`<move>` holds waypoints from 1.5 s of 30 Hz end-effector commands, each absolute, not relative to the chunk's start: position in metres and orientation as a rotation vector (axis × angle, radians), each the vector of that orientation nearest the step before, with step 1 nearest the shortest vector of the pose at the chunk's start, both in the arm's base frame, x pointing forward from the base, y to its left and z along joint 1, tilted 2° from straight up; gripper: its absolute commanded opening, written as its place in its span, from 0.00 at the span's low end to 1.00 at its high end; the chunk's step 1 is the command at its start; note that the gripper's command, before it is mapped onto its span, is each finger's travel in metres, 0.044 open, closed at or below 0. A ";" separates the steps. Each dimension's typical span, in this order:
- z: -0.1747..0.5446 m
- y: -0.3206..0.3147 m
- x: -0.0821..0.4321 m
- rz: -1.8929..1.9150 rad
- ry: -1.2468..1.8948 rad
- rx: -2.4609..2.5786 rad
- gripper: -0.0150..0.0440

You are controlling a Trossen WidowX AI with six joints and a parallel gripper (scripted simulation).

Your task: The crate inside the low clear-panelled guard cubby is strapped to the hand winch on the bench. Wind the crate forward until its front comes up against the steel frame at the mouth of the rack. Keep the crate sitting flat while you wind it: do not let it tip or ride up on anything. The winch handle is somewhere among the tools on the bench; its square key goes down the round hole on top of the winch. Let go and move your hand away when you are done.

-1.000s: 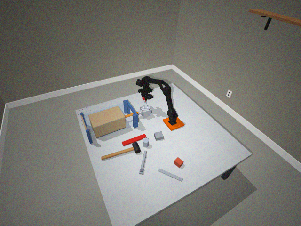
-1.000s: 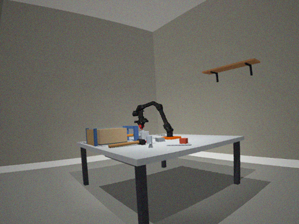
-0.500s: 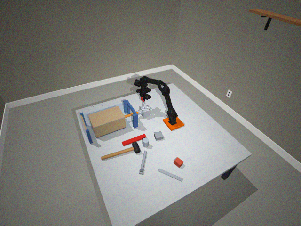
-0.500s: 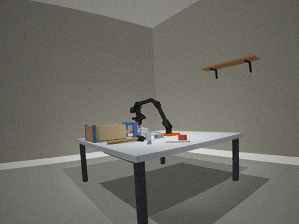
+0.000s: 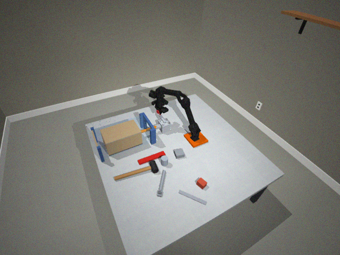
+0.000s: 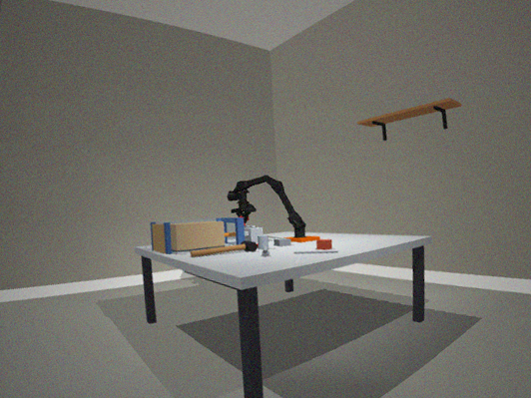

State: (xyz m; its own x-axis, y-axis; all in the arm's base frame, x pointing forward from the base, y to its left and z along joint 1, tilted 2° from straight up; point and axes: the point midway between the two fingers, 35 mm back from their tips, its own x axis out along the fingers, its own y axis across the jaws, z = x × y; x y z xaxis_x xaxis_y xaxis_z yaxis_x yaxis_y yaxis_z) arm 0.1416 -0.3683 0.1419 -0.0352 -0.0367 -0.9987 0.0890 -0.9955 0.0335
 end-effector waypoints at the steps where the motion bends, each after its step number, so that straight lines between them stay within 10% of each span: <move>1: 0.140 -0.368 0.161 -2.165 0.072 2.131 0.25; 45: 0.138 -0.346 0.217 -2.162 0.074 2.136 0.25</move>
